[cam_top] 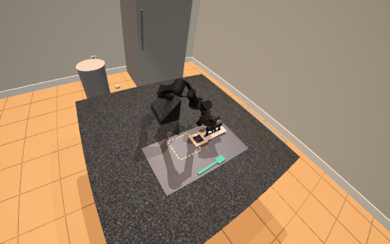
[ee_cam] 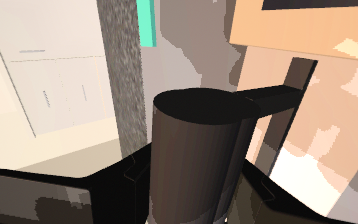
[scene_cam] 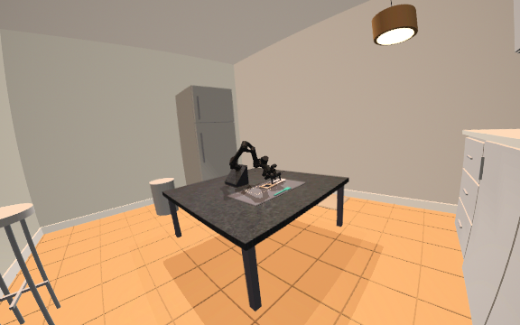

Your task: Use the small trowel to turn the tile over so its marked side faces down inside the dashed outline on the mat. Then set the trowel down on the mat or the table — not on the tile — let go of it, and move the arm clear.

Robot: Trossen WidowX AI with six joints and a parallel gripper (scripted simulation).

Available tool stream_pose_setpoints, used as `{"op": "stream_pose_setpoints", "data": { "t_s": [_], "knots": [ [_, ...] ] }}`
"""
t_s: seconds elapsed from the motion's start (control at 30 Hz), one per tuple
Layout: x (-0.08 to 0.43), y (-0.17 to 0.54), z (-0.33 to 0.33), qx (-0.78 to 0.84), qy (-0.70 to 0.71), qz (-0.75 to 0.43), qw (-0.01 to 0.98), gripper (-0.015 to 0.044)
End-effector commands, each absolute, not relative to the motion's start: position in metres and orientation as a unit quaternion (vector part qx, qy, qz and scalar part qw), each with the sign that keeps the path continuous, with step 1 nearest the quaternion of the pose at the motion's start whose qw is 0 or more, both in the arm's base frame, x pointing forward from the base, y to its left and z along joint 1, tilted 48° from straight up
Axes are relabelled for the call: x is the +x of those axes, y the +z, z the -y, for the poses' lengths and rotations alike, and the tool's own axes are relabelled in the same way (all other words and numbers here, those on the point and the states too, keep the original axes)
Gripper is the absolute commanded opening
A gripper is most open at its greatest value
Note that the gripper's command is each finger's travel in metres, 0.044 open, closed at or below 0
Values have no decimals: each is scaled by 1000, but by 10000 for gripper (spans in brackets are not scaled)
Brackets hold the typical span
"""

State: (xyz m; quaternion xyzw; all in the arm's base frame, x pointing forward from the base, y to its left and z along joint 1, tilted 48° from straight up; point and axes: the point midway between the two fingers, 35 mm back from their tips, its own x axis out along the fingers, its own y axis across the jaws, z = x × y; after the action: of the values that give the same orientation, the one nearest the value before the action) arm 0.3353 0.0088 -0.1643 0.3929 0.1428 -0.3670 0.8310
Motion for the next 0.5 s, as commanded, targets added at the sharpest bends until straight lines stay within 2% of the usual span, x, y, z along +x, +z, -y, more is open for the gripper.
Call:
{"op": "stream_pose_setpoints", "data": {
  "t_s": [0.0, 0.47],
  "knots": [
    [336, -158, -4, 392, -368, -136, 832, 0],
    [339, -145, -20, 347, -375, -123, 851, 0]
  ]
}}
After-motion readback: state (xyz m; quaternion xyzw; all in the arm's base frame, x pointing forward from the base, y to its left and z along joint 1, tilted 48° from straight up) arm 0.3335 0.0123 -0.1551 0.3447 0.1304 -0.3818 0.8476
